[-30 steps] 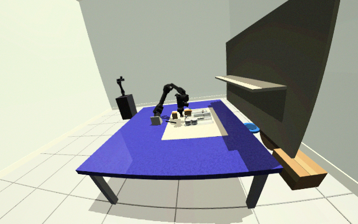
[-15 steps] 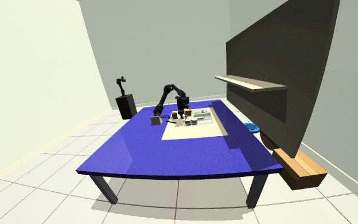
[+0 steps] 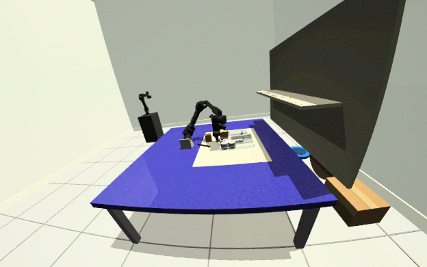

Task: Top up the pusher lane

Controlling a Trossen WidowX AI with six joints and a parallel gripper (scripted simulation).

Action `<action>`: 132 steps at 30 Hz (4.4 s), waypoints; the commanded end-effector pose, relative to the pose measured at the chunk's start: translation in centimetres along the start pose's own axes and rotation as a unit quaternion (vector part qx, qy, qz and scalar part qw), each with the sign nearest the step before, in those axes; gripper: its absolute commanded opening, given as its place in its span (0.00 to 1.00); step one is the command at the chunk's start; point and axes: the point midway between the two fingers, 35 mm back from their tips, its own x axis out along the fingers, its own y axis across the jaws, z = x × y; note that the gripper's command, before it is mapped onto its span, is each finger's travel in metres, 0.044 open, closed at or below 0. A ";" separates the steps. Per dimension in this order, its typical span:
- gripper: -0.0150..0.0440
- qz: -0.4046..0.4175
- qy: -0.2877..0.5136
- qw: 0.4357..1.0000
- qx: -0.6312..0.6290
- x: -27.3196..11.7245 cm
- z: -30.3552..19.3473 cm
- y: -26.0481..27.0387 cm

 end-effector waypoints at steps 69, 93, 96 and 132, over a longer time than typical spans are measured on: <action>0.25 0.001 -0.003 1.000 0.001 -0.1 2.7 0.1; 0.25 0.001 -0.003 1.000 0.000 -0.2 3.5 0.2; 0.25 0.001 -0.003 1.000 0.000 -0.2 3.6 0.2; 0.25 0.001 -0.003 1.000 0.000 -0.5 4.9 0.4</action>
